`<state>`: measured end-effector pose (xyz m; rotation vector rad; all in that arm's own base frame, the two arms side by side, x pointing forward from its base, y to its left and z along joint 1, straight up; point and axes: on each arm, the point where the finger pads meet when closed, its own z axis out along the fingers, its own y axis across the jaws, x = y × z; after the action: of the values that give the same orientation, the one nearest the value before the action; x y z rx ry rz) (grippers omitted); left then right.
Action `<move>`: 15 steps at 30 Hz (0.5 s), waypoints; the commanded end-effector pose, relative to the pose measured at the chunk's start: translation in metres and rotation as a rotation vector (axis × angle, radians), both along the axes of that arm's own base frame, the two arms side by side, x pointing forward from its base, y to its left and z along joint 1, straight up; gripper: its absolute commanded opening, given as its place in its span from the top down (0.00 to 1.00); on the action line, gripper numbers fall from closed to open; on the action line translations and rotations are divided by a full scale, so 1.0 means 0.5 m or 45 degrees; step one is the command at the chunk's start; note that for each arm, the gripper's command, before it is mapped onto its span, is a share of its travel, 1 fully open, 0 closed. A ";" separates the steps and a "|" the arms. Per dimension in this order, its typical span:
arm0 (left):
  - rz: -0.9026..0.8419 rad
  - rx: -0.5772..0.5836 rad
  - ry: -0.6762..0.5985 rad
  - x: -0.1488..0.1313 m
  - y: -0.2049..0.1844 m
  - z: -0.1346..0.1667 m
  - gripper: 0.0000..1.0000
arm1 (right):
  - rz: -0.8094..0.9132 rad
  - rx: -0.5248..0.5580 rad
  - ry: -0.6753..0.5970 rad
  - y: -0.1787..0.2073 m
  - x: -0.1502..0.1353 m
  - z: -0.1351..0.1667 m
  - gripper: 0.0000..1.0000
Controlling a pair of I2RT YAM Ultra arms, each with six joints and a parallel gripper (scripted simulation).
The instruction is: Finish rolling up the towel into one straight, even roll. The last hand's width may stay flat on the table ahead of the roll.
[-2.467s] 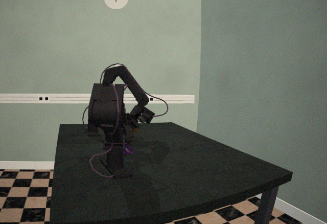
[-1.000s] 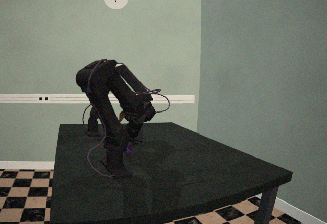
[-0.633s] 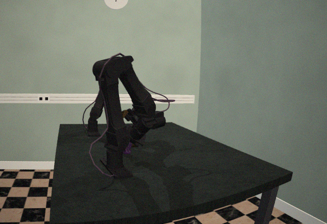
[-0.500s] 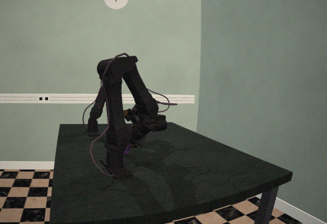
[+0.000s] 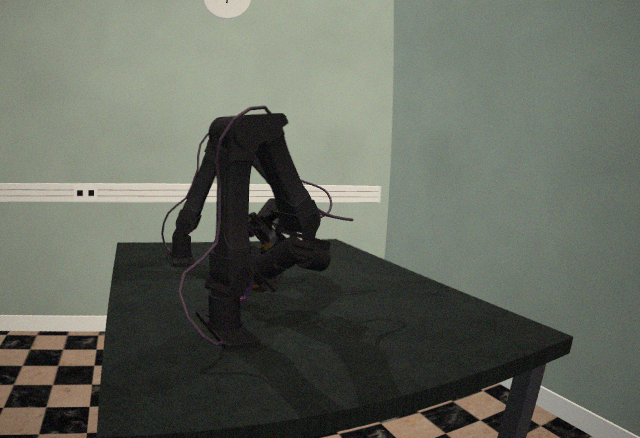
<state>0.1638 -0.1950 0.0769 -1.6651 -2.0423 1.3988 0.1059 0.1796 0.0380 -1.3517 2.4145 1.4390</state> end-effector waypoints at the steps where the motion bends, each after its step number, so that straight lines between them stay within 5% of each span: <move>1: 0.008 -0.023 -0.033 0.021 -0.003 0.010 0.15 | 0.001 0.026 -0.003 0.004 0.012 0.002 0.69; 5: 0.008 -0.023 -0.033 0.021 -0.003 0.010 0.15 | 0.001 0.026 -0.003 0.004 0.012 -0.008 0.69; 13: 0.008 -0.023 -0.033 0.021 -0.003 0.010 0.15 | 0.001 0.026 -0.003 0.004 0.012 0.005 0.40; 15: 0.008 -0.023 -0.033 0.021 -0.003 0.010 0.15 | 0.001 0.026 -0.003 0.004 0.012 0.005 0.40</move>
<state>0.1638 -0.1950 0.0769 -1.6651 -2.0423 1.3988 0.1045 0.1797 0.0346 -1.3454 2.4212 1.4662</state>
